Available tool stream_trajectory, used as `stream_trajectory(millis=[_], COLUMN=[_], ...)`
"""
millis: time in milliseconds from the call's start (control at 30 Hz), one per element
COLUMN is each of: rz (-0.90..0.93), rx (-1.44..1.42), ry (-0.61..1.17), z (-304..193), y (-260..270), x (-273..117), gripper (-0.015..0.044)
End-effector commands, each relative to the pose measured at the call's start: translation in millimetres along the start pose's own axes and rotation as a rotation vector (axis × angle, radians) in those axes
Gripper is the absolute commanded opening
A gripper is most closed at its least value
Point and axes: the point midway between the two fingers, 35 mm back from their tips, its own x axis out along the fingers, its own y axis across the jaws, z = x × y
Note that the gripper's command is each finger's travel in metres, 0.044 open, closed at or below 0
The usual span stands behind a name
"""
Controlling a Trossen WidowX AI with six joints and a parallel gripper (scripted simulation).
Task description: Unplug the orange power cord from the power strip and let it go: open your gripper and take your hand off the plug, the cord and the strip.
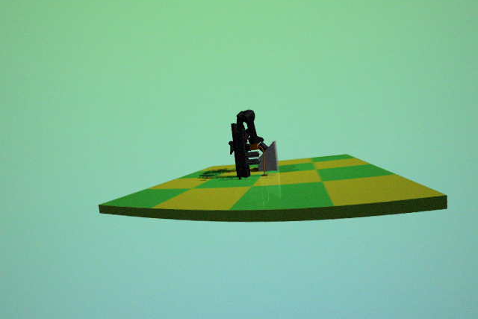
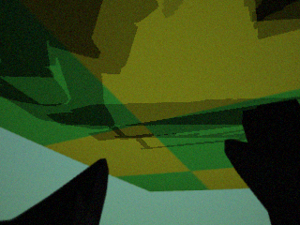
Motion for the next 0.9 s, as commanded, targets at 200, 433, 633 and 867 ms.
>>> stream_trajectory(millis=[200, 433, 633, 867], rz=[-0.084, -0.228, -0.379, -0.505], rx=[-0.171, -0.442, -0.607, -0.79], ry=[0.048, 0.149, 0.234, 0.322], z=[-5.7, -17.1, -28.7, -41.9], y=[2.7, 5.2, -0.6, -4.9], x=[2.1, 8.7, 15.2, 23.3], gripper=[0.0216, 0.016, 0.016, 0.016])
